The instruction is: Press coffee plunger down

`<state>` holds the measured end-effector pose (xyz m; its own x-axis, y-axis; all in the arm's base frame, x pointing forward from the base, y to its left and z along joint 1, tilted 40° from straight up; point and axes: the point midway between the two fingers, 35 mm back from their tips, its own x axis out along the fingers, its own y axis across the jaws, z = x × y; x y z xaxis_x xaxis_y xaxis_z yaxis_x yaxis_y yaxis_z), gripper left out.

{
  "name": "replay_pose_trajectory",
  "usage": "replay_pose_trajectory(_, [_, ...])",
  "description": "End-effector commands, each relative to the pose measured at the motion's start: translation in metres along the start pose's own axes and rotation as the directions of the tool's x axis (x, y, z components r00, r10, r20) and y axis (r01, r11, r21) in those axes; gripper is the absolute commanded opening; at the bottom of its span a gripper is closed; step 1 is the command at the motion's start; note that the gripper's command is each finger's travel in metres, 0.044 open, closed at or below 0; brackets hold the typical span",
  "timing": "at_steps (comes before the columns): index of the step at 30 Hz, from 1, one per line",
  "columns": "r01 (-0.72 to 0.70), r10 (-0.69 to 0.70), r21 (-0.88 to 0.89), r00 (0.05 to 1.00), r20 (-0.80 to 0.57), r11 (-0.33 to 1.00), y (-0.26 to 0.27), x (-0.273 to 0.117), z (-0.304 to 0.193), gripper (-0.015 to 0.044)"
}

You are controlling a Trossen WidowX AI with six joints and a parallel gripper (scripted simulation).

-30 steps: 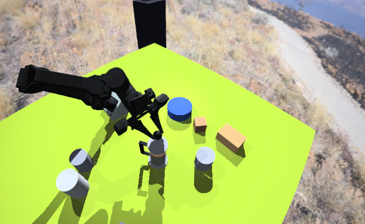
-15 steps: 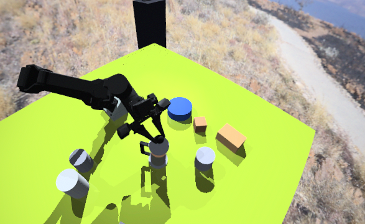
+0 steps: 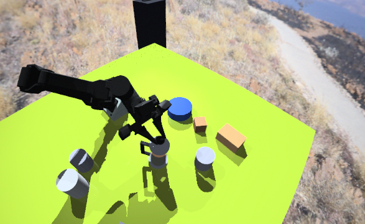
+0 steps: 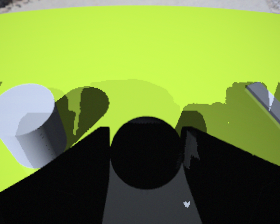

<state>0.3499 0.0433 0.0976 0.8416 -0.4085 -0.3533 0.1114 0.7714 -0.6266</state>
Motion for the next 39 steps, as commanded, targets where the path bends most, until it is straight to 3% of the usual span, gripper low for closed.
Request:
replay_pose_trajectory(1, [0.008,-0.008,-0.015,1.000,-0.023,1.000,-0.0001,0.0034,-0.0067,0.0114])
replay_pose_trajectory(32, [0.005,-0.005,-0.009,1.000,-0.011,1.000,0.0017,0.0024,-0.0020,0.0114])
replay_pose_trajectory(39, [0.005,-0.005,-0.009,1.000,-0.011,1.000,0.0017,0.0024,-0.0020,0.0298])
